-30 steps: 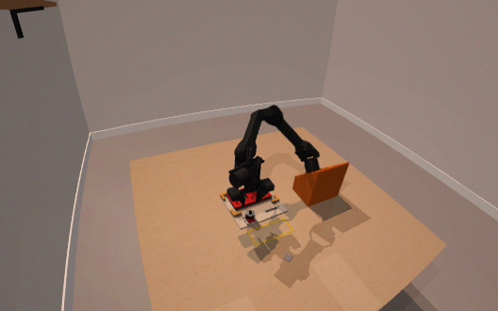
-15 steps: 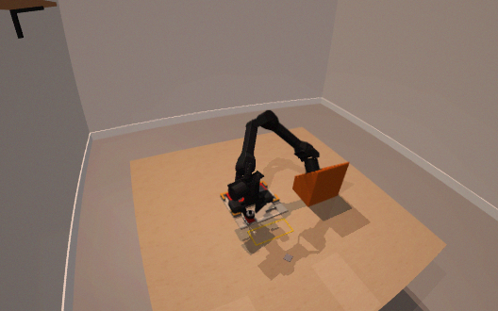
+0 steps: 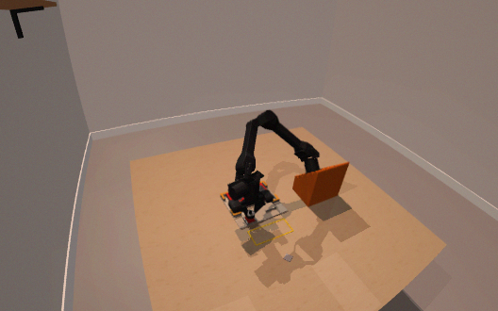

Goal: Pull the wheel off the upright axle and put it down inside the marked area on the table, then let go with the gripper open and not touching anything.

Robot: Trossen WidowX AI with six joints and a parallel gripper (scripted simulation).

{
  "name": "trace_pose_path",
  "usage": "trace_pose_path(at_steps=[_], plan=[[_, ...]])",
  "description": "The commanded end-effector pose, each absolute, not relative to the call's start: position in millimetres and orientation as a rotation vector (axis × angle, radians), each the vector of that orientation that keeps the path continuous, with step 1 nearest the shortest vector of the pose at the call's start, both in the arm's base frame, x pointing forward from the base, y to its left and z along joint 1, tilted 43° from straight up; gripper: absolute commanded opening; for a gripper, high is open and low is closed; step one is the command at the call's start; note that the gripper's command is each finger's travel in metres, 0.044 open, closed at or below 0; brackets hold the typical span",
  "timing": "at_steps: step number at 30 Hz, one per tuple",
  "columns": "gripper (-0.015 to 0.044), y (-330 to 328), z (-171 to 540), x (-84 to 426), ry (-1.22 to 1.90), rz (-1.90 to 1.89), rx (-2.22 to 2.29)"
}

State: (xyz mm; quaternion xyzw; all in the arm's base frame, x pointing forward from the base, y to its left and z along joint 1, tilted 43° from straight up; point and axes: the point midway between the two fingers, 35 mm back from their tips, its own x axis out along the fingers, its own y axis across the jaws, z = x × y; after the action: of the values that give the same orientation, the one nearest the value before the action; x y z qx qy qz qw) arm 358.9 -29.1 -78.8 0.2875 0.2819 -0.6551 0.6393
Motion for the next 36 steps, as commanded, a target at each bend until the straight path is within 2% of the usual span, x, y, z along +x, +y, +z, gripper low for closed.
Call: trace_pose_path(at_steps=[1,36], plan=[[0.0,-27.9,-77.3,359.9,0.64,-1.494,0.66],[0.0,-19.9,-69.0,360.2,0.64,-1.491,0.659]])
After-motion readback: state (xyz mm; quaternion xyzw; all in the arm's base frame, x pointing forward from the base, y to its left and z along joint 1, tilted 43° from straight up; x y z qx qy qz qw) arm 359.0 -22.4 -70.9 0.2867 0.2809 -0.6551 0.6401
